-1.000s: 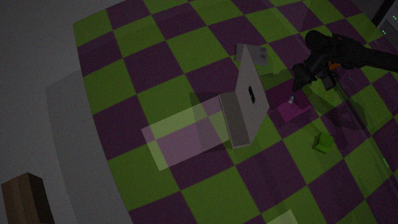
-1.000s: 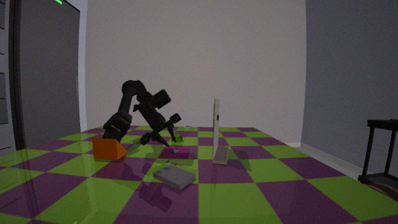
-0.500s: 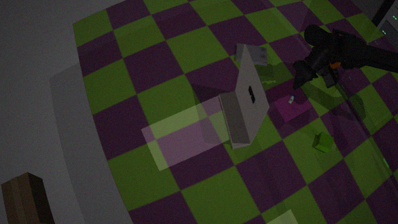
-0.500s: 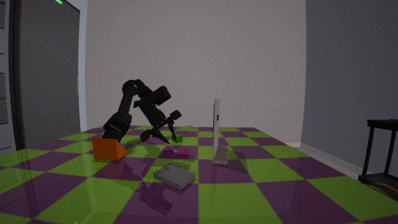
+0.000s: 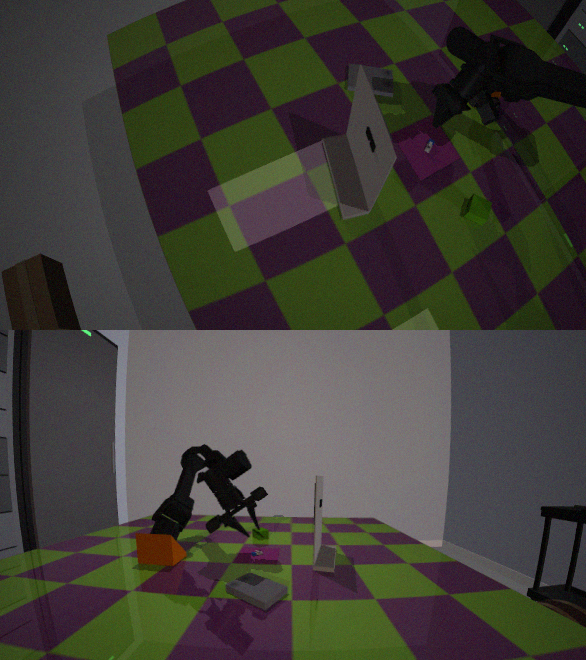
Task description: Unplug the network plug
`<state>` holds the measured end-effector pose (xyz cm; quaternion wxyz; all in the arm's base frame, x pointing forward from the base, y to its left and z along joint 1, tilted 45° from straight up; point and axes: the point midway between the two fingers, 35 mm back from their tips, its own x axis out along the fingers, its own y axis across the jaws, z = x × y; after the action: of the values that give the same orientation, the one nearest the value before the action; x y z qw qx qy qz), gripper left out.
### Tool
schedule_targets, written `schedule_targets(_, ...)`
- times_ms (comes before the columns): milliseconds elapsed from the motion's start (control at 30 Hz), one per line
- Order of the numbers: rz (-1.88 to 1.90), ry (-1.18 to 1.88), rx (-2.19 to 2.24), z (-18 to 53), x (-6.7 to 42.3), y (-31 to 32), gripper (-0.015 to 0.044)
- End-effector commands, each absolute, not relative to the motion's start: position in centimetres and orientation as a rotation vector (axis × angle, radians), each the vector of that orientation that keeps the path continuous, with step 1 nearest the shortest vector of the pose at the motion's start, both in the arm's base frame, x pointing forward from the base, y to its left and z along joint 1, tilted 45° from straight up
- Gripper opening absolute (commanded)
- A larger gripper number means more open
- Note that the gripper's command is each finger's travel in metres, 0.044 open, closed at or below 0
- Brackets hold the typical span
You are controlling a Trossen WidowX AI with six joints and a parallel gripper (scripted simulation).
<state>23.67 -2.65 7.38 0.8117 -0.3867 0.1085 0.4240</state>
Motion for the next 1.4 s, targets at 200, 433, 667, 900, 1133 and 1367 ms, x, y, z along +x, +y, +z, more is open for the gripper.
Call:
schedule_targets(200, 0.904, 0.226, -0.83, 8.3, 23.6, -3.5, 0.0156)
schedule_targets(433, 0.904, 0.226, -0.829, 8.9, 23.5, -4.1, 0.0156)
schedule_targets(667, 0.903, 0.224, -0.828, 9.5, 23.4, -4.6, 0.0156)
schedule_targets(900, 0.902, 0.222, -0.827, 10.1, 23.2, -5.2, 0.0156)
schedule_targets(1133, 0.9, 0.218, -0.825, 10.8, 23.1, -5.7, 0.0156)
schedule_targets(1367, 0.903, 0.223, -0.82, 11.0, 22.9, -5.8, 0.0156)
